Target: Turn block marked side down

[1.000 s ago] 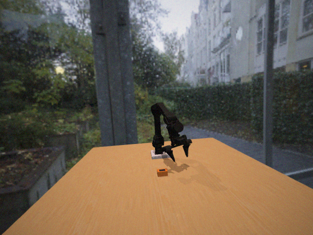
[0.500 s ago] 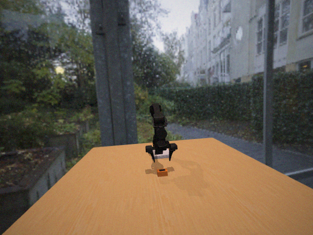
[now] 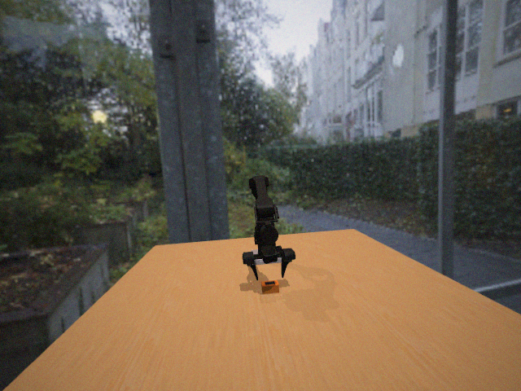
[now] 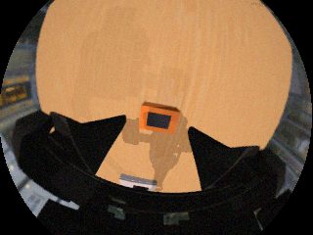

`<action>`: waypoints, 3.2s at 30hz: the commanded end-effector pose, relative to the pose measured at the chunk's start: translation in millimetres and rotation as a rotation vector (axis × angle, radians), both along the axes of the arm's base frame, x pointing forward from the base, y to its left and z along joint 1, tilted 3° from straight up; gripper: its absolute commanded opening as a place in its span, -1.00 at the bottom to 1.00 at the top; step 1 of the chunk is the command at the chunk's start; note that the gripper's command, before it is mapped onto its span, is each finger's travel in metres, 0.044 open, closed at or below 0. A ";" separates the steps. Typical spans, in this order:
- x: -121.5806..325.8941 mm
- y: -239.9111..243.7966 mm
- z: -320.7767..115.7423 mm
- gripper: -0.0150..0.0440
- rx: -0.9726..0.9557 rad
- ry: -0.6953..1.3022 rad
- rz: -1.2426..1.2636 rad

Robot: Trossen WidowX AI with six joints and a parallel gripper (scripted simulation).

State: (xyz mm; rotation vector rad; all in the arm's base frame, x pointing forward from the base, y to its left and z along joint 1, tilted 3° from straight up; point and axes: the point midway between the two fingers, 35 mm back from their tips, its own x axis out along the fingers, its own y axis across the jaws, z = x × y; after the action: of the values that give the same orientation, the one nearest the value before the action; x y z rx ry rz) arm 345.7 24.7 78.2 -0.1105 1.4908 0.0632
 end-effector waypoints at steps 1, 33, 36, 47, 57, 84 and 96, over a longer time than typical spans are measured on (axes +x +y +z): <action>-1.3 -1.0 -8.1 1.00 -0.004 0.007 -0.005; 0.2 -1.8 -35.0 0.29 -0.004 0.007 -0.005; 0.2 -1.8 -35.0 0.22 -0.004 0.007 -0.005; 0.2 -1.8 -33.8 -0.10 -0.004 0.007 -0.005; -1.8 -0.9 -5.0 -0.49 -0.004 0.007 -0.005; -1.5 -1.2 -14.0 -0.49 0.042 -0.393 0.008; -6.9 -1.7 -13.0 -0.49 0.055 -0.541 0.015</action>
State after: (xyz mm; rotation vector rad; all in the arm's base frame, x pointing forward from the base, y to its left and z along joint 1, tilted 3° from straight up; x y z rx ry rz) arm 340.1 22.6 63.9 -0.0838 0.9760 0.0734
